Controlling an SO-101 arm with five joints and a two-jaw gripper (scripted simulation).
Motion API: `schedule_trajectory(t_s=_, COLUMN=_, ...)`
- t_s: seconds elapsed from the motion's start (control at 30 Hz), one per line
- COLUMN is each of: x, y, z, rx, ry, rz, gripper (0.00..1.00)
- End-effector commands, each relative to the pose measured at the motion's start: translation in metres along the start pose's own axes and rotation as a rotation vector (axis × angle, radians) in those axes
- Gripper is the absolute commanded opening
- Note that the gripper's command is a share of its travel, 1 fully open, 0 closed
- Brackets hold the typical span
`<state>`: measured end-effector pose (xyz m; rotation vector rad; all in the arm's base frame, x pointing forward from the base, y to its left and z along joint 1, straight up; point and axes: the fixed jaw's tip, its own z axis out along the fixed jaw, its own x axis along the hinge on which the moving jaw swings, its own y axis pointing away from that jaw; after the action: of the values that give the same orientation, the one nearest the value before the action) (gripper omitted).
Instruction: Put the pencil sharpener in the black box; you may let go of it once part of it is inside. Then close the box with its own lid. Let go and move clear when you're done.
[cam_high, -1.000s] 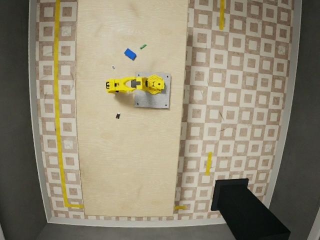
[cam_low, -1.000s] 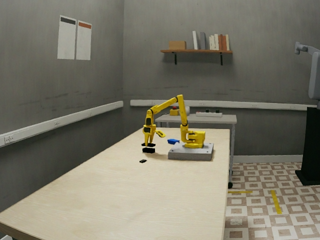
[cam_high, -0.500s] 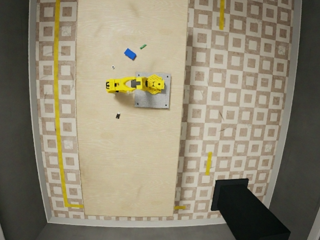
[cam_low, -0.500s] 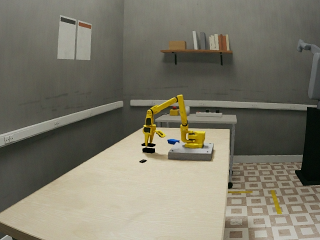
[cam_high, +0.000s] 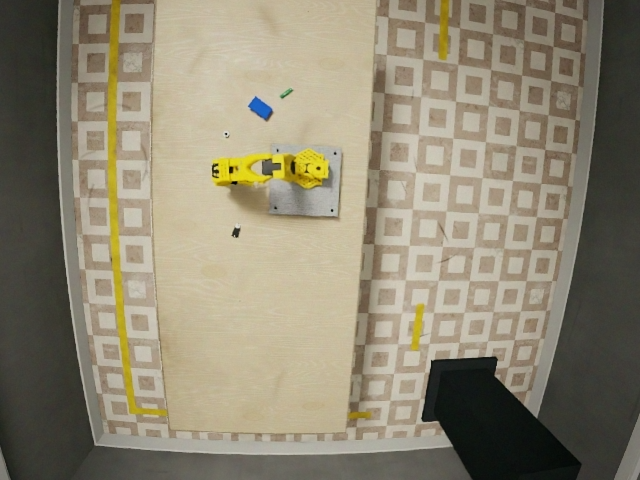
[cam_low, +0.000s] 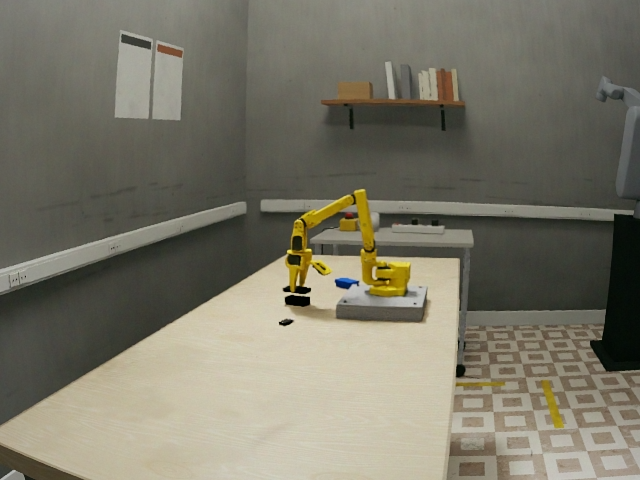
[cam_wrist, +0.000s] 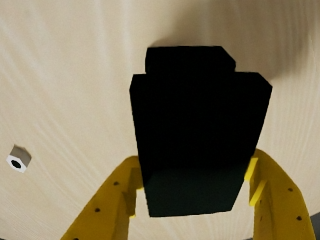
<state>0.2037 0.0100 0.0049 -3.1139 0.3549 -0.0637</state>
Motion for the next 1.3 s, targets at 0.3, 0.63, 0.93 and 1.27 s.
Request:
schedule_trajectory(t_s=0.3, x=0.0, y=0.001, z=0.003, rx=-0.003, ry=-0.012, rz=-0.001, gripper=0.21)
schedule_trajectory(t_s=0.63, x=0.0, y=0.001, z=0.007, rx=-0.003, ry=-0.012, rz=-0.001, gripper=0.21)
schedule_trajectory(t_s=0.93, x=-0.001, y=0.001, z=0.012, rx=-0.003, ry=-0.012, rz=-0.001, gripper=0.21)
schedule_trajectory(t_s=1.27, x=-0.001, y=0.002, z=0.015, rx=-0.003, ry=-0.012, rz=-0.001, gripper=0.21)
